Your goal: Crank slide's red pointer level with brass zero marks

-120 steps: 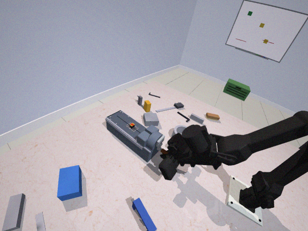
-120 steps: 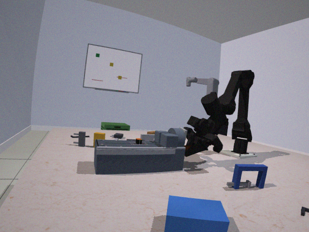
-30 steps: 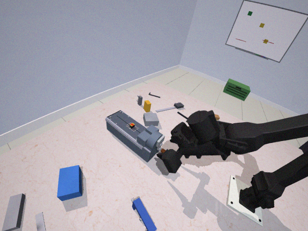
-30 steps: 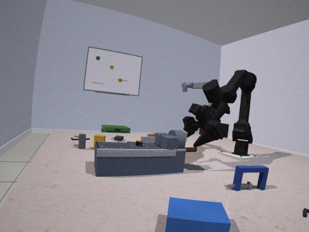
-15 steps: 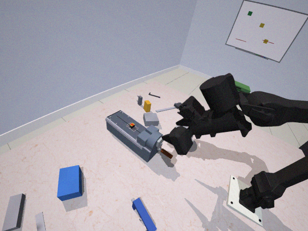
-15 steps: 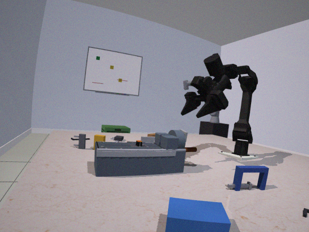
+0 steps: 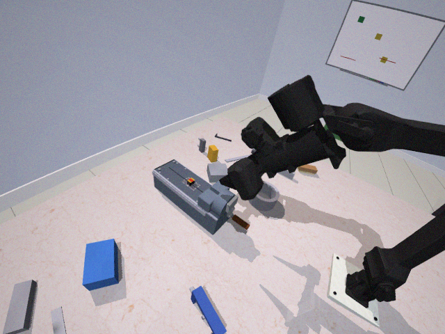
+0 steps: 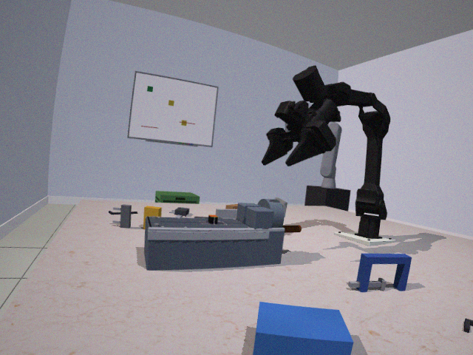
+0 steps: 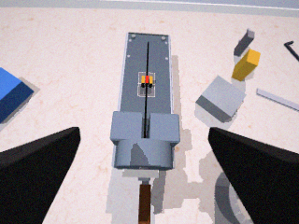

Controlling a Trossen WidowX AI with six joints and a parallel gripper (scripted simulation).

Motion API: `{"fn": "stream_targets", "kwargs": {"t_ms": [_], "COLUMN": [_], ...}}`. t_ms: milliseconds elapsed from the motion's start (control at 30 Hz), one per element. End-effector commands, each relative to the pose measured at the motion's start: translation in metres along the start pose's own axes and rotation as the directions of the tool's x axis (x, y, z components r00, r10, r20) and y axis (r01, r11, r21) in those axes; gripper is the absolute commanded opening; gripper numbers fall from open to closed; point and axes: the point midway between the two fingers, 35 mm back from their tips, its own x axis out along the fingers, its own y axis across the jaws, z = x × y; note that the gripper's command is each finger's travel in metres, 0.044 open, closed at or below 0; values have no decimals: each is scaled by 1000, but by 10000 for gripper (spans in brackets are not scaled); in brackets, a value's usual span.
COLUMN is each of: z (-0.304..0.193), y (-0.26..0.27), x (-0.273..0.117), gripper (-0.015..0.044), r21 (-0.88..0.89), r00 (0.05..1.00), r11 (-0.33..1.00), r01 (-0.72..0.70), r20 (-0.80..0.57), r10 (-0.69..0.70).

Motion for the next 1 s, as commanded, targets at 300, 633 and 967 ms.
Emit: {"fn": "stream_targets", "kwargs": {"t_ms": [300,633,967], "z": [44,61,25], "y": [-7,-14,-15], "x": [35,59,100], "gripper": [440,440,440], "r21": [-27,-37,-38], "r00": [997,992,992], "r11": [997,992,992], "r01": [-78,-119,-120], "r20": [-31,-45,-46], "r10": [77,118,118]}}
